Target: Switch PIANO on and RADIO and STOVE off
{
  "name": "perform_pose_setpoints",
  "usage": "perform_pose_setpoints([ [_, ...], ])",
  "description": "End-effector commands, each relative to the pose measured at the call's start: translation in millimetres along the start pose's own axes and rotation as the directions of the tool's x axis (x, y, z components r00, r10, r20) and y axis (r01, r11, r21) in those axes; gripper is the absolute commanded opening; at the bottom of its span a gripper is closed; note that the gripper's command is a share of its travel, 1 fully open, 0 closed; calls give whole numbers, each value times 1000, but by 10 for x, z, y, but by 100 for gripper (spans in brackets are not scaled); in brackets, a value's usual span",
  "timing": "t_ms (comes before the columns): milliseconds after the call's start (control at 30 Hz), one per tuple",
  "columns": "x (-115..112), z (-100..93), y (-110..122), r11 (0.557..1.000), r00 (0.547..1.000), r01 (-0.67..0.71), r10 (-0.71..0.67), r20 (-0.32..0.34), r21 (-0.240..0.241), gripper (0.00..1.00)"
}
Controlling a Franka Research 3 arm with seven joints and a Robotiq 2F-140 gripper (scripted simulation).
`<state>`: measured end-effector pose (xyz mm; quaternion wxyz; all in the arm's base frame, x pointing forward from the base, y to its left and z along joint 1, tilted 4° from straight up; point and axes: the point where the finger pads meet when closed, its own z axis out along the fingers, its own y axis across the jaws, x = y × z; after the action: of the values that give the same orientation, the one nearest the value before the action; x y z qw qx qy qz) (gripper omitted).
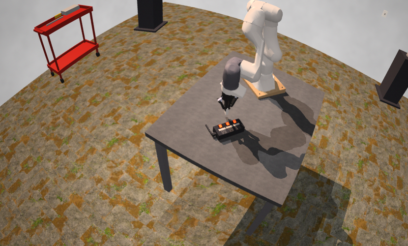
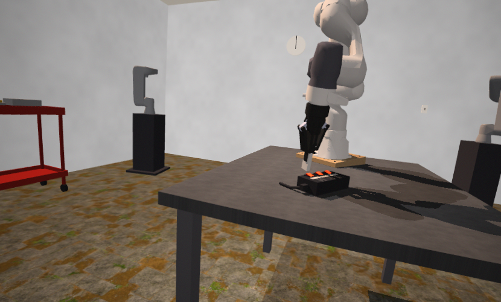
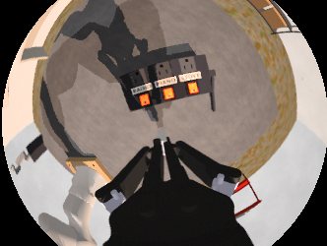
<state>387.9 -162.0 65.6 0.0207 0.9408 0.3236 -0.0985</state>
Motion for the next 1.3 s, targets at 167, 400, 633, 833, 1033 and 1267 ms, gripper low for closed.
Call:
perform_pose_setpoints([
  [167, 11, 54, 18, 1000, 1000, -12, 12, -3, -5, 0],
  [400, 33, 108, 13, 1000, 1000, -11, 11, -6, -4, 0],
  [633, 38, 118, 12, 1000, 1000, -10, 10, -7, -4, 0],
  [833, 38, 118, 12, 1000, 1000, -10, 10, -7, -4, 0],
  [1033, 38, 118, 12, 1000, 1000, -10, 10, -7, -4, 0],
  [1267, 38, 118, 12, 1000, 1000, -10, 10, -7, -4, 0],
])
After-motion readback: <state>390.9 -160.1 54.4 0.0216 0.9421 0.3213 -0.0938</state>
